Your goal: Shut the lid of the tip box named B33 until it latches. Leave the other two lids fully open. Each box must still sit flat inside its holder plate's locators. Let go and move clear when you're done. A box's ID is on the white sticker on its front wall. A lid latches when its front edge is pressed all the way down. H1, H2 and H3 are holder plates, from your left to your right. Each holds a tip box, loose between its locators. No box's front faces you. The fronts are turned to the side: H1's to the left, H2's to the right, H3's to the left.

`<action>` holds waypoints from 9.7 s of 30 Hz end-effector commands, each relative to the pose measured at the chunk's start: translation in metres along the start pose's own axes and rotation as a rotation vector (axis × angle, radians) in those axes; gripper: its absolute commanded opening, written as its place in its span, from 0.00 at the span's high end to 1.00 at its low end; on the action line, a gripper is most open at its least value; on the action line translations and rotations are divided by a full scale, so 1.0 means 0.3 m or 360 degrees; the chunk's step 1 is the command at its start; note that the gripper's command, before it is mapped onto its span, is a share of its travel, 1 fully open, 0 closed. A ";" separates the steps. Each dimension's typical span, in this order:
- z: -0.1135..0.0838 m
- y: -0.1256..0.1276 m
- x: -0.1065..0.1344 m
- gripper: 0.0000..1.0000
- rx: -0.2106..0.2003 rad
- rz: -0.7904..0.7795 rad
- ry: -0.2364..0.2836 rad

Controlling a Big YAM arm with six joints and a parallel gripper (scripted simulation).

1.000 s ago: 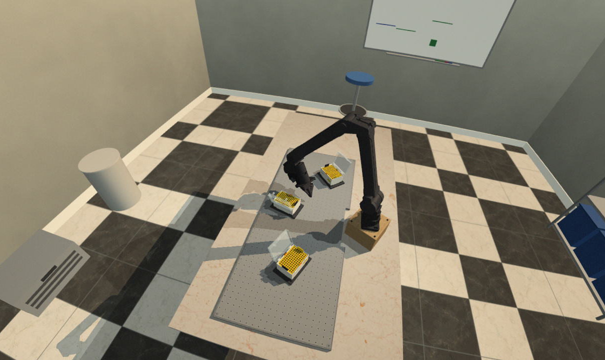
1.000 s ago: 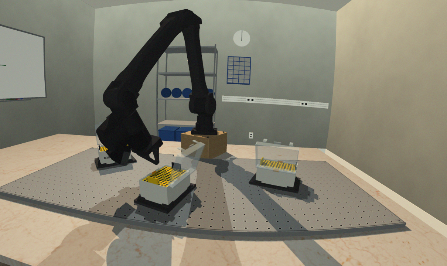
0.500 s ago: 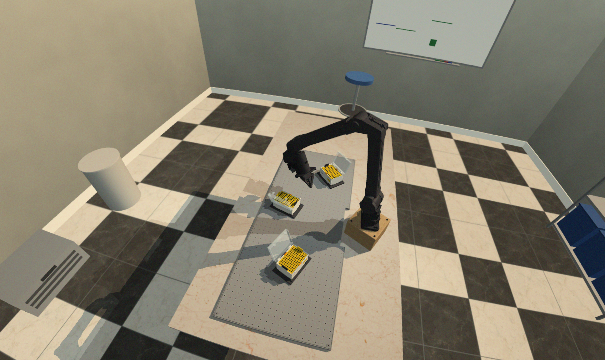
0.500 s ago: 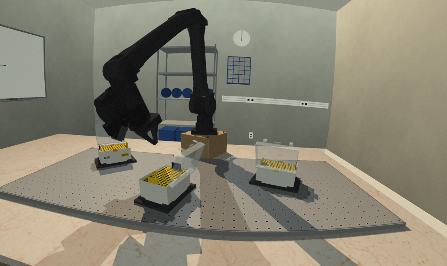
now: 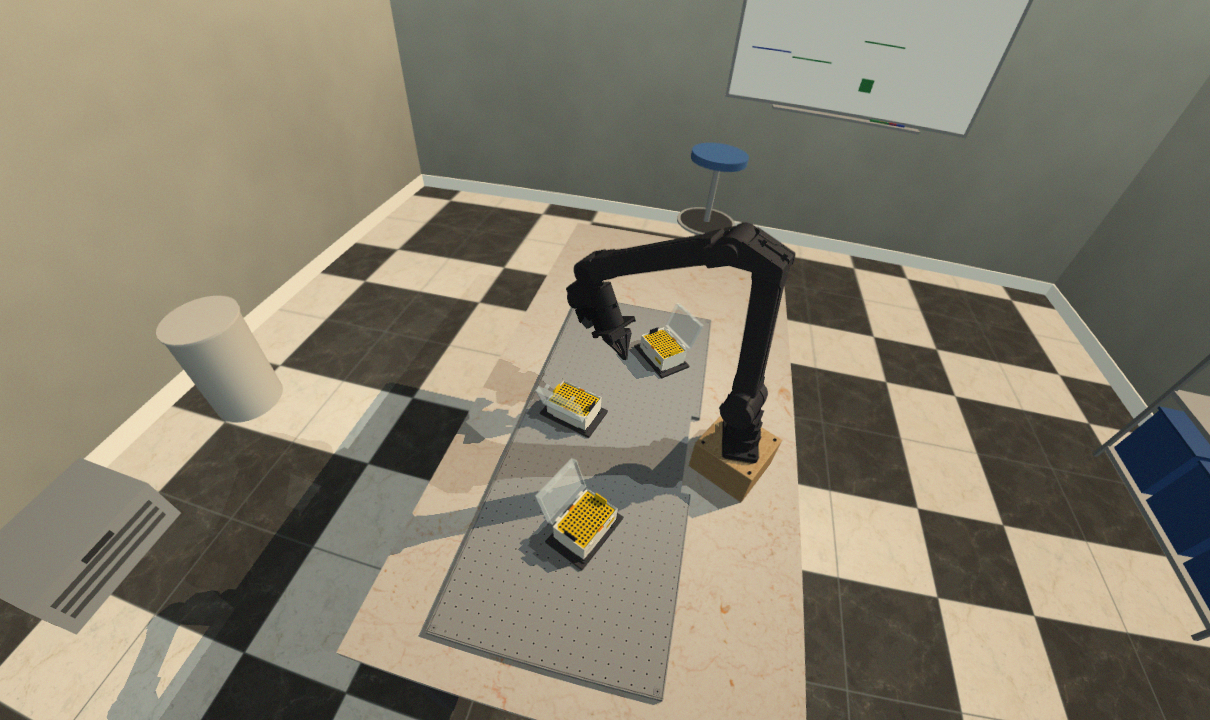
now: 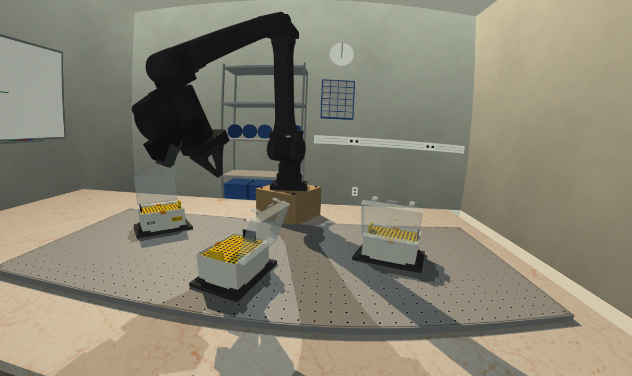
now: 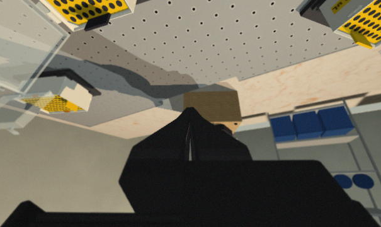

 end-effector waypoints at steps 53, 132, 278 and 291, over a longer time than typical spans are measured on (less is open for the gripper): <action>-0.120 -0.006 0.098 1.00 0.0100 -0.0889 -0.0568; -0.200 0.800 0.234 1.00 0.0598 -0.2869 -0.0824; -0.002 0.548 -0.005 1.00 0.0591 -0.2833 -0.0813; -0.005 0.501 -0.021 1.00 0.0590 -0.2833 -0.0801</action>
Point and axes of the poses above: the point where the finger pads meet when closed, its own z axis out along the fingers, its own y axis across the jaws, x = y × z, the point moved 3 cm from there along -z, back along the fingers, and after that the axes turned 15 degrees about z, right-handed, at the moved point
